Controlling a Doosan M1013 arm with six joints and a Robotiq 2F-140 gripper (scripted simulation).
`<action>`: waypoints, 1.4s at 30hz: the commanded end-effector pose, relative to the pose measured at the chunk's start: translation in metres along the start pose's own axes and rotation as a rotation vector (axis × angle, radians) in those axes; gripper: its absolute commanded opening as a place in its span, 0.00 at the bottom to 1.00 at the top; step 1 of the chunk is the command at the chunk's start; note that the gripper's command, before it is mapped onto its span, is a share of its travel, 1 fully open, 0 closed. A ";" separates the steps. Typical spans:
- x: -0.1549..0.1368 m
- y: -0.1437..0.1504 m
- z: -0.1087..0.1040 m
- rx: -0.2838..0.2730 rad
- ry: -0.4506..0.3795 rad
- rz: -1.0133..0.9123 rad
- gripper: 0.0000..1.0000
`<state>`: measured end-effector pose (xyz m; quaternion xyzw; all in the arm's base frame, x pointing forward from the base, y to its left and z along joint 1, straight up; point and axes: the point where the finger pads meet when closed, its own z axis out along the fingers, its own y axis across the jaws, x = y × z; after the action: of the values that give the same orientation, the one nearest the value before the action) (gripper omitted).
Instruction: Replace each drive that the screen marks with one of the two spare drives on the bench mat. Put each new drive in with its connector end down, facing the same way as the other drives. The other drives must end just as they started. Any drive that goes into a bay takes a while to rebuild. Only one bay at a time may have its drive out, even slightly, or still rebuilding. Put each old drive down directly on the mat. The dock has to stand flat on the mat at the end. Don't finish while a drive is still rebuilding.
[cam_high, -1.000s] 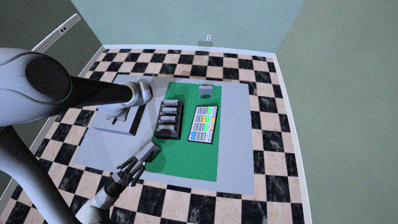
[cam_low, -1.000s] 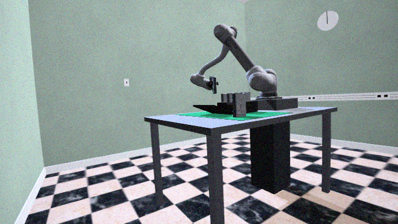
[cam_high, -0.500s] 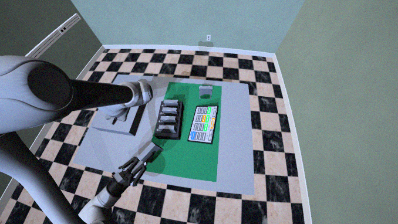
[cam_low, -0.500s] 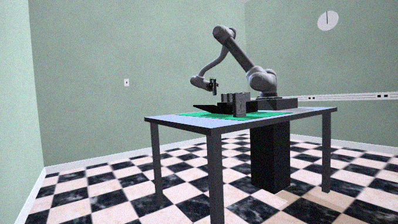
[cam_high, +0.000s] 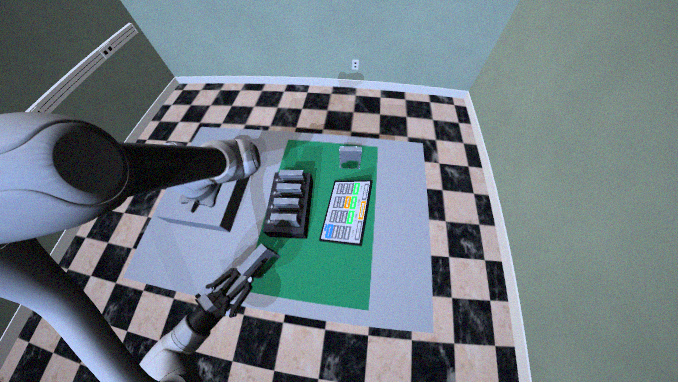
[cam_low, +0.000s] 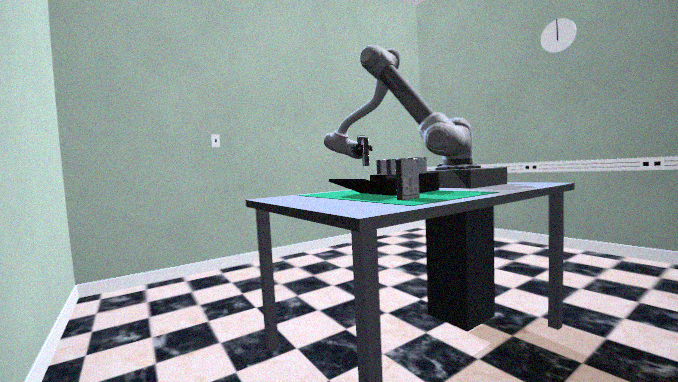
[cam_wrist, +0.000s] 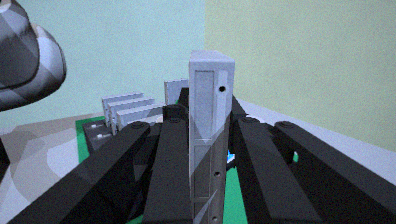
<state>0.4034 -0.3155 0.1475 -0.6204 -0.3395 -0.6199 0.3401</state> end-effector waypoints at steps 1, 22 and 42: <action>-0.003 0.000 0.000 0.000 0.000 -0.001 0.10; -0.037 0.000 0.000 0.000 0.000 -0.001 0.10; -0.069 0.000 0.000 0.000 0.000 -0.001 0.10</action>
<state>0.4034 -0.3155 0.0785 -0.6204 -0.3394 -0.6199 0.3401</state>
